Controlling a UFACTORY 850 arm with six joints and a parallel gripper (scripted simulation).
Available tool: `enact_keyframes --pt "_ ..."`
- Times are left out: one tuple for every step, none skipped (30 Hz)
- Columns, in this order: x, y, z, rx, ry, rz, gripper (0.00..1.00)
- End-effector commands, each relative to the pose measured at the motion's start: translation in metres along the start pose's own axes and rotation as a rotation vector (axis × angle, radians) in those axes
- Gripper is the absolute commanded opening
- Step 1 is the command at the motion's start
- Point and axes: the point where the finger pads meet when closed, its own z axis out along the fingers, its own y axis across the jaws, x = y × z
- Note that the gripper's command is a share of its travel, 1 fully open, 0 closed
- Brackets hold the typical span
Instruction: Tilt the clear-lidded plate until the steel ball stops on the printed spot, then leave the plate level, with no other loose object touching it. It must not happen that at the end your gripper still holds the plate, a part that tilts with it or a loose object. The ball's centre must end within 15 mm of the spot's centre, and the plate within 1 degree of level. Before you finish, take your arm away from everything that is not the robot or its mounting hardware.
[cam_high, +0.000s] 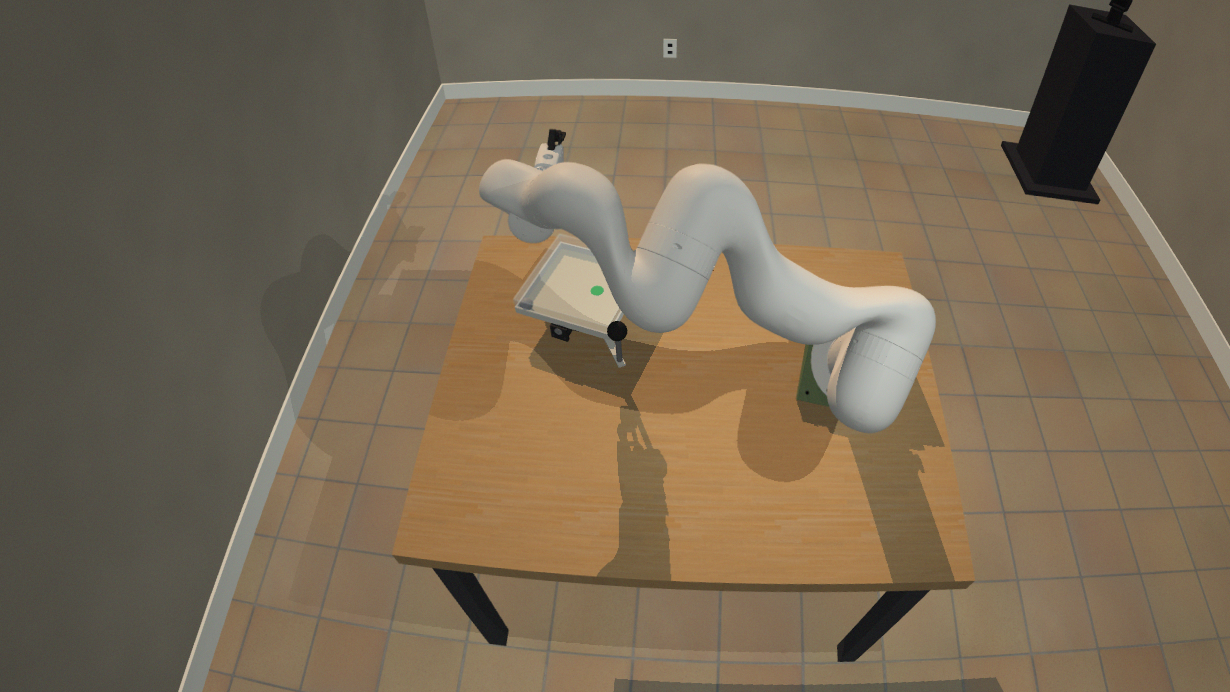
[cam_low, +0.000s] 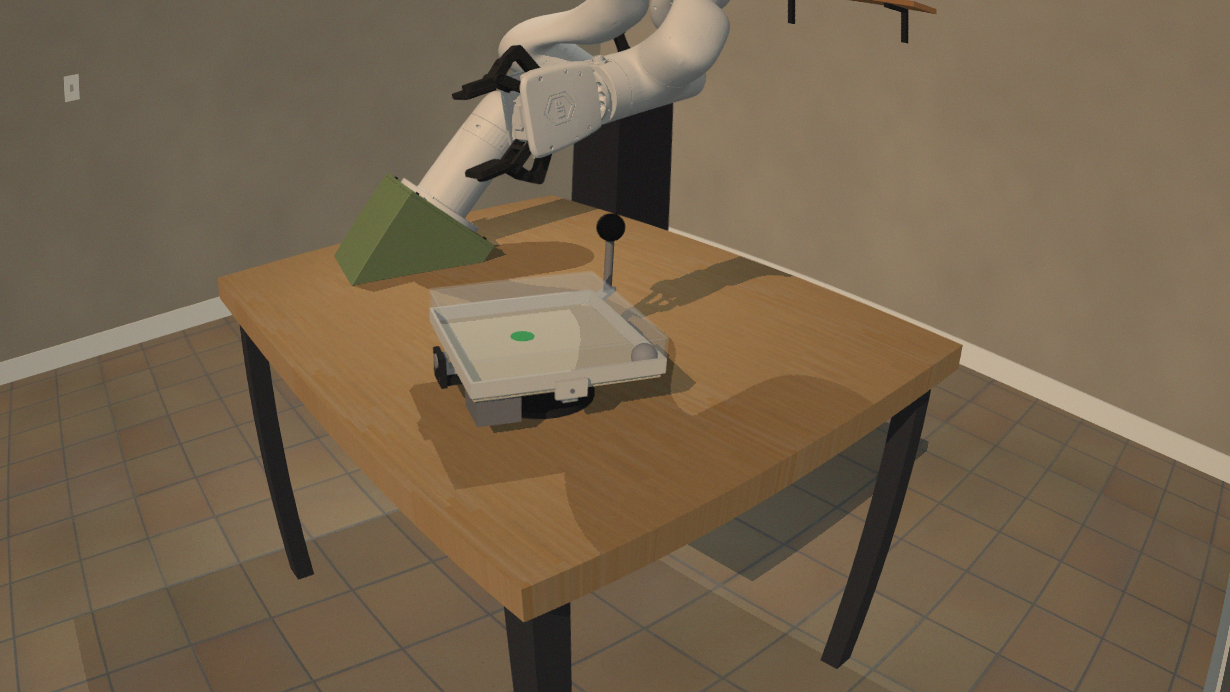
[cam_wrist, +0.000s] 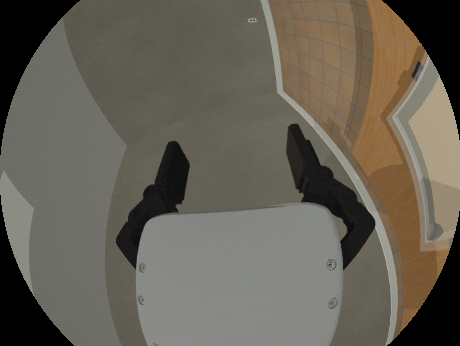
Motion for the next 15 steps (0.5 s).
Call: enact_keyframes --pt "0.023 0.002 -0.006 -0.024 0.075 0.123 1.00" --pt "0.033 0.004 -0.009 -0.034 0.104 0.169 1.00" --pt "0.033 0.004 -0.009 -0.034 0.104 0.169 1.00" --pt "0.033 0.004 -0.009 -0.034 0.104 0.169 1.00" --pt "0.042 0.006 -0.012 -0.044 0.136 0.218 1.00" --pt "0.053 0.009 -0.016 -0.054 0.171 0.272 1.00" --pt "0.064 0.012 -0.020 -0.065 0.209 0.329 1.00" --pt "0.075 0.016 -0.025 -0.077 0.250 0.390 1.00" --pt "0.087 0.021 -0.031 -0.089 0.293 0.453 1.00" --pt "0.098 0.027 -0.037 -0.101 0.339 0.519 1.00" --pt "0.110 0.033 -0.044 -0.113 0.387 0.588 1.00" --pt "0.122 0.040 -0.053 -0.125 0.438 0.658 1.00" --pt "0.133 0.047 -0.061 -0.137 0.490 0.730 1.00" --pt "0.143 0.055 -0.071 -0.149 0.545 0.803 1.00" --pt "0.153 0.064 -0.081 -0.162 0.601 0.877 1.00"
